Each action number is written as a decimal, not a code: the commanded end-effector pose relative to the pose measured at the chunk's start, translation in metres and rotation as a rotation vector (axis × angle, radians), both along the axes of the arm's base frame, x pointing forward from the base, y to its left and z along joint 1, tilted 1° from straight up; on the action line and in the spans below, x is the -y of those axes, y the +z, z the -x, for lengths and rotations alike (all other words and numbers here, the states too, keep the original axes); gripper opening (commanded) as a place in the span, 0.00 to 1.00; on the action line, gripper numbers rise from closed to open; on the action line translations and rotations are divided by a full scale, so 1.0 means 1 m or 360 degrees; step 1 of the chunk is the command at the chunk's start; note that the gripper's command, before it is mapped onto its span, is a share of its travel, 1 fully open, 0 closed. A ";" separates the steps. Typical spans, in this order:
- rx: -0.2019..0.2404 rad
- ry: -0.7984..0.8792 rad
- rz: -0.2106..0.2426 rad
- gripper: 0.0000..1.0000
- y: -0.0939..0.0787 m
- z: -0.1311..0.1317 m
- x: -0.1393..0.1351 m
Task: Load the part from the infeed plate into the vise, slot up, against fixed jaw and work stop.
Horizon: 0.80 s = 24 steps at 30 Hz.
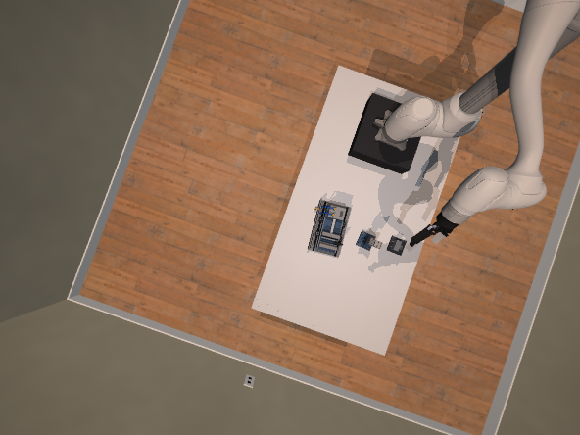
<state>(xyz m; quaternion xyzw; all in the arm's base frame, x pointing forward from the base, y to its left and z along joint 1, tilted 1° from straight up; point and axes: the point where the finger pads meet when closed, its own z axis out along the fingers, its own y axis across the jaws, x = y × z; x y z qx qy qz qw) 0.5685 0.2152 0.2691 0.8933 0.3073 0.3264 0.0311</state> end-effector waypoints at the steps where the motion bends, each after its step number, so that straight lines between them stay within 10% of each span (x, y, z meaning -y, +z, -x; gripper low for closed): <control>1: 0.0000 0.0000 0.0000 1.00 0.000 0.000 0.000; 18: -0.0001 0.0002 0.0002 1.00 0.000 0.000 0.000; 24: -0.0200 0.0274 0.0250 1.00 -0.026 -0.012 -0.010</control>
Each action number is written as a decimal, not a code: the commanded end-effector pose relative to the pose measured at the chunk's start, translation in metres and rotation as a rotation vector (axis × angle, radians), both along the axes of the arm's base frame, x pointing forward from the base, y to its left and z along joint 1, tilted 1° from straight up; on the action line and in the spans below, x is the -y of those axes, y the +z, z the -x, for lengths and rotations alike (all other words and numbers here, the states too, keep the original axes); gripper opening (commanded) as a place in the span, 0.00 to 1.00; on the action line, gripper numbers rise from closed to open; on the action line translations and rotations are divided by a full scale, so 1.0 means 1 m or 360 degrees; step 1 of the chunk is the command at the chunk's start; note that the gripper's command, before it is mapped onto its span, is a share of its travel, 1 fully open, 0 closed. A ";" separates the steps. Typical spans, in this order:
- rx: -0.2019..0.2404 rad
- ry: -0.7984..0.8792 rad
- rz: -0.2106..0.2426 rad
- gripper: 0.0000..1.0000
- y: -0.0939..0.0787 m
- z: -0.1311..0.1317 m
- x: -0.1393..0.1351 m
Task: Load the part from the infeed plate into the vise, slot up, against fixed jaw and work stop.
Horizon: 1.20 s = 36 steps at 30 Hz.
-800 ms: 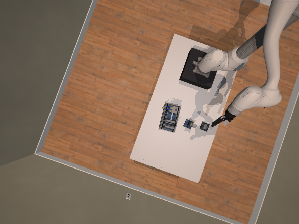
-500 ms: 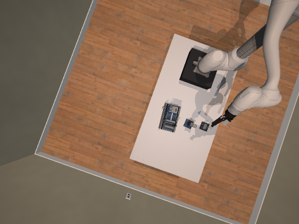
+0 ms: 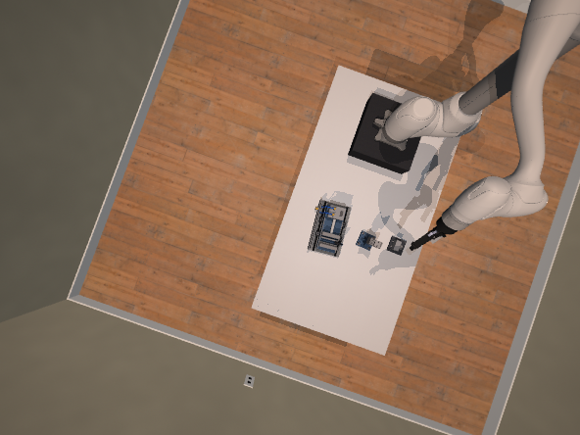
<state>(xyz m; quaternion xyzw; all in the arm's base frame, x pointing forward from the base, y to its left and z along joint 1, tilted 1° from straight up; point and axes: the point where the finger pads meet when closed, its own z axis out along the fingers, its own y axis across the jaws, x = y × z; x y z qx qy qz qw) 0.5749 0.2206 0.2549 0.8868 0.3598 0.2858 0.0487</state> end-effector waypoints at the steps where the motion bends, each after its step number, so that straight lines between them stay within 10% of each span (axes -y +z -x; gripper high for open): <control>1: -0.0141 0.0190 0.0143 1.00 -0.016 -0.007 -0.006; 8: -0.0385 0.0554 0.0355 1.00 -0.043 -0.014 -0.021; 21: -0.0757 0.1201 0.0534 1.00 -0.079 -0.015 -0.047; 27: -0.0767 0.1220 0.0536 1.00 -0.079 -0.015 -0.048; 28: -0.0767 0.1220 0.0536 0.51 -0.079 -0.015 -0.048; 36: -0.0767 0.1220 0.0536 0.51 -0.079 -0.015 -0.048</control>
